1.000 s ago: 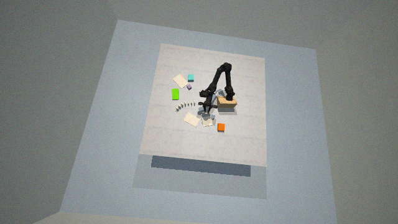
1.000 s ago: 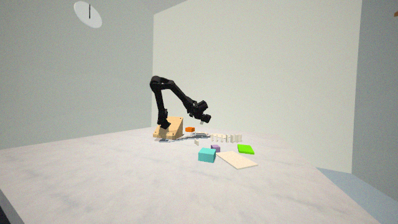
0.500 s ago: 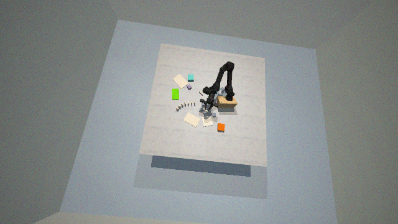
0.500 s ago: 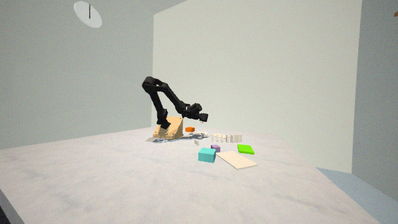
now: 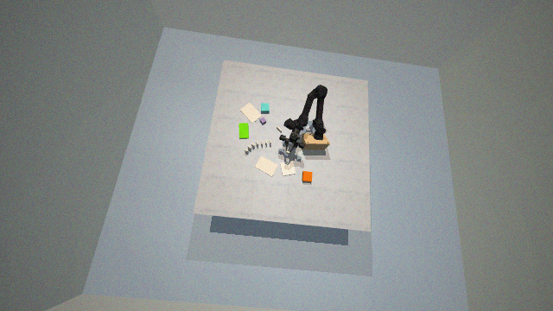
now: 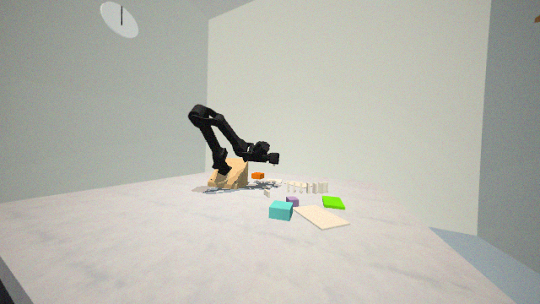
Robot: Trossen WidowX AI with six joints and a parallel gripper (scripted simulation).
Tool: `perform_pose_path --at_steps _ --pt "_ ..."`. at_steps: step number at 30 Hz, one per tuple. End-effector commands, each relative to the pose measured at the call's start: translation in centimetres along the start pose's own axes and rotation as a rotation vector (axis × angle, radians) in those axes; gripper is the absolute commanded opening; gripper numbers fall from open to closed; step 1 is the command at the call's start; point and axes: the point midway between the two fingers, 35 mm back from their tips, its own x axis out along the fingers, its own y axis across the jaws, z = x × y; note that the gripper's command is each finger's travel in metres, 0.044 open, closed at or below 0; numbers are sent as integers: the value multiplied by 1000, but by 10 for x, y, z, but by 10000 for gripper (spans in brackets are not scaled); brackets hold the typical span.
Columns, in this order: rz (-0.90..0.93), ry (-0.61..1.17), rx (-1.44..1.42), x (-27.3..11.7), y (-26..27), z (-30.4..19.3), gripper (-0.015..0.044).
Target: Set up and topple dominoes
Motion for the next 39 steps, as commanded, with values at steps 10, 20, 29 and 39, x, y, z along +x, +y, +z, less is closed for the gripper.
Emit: perform_pose_path --at_steps 10,20,29,39 --pt "6 -2 -6 1 1 -4 107" --pt "10 10 -8 7 -4 -35 107" --pt "11 15 -7 11 -4 -62 107" --pt "9 12 -3 15 -1 -92 107"
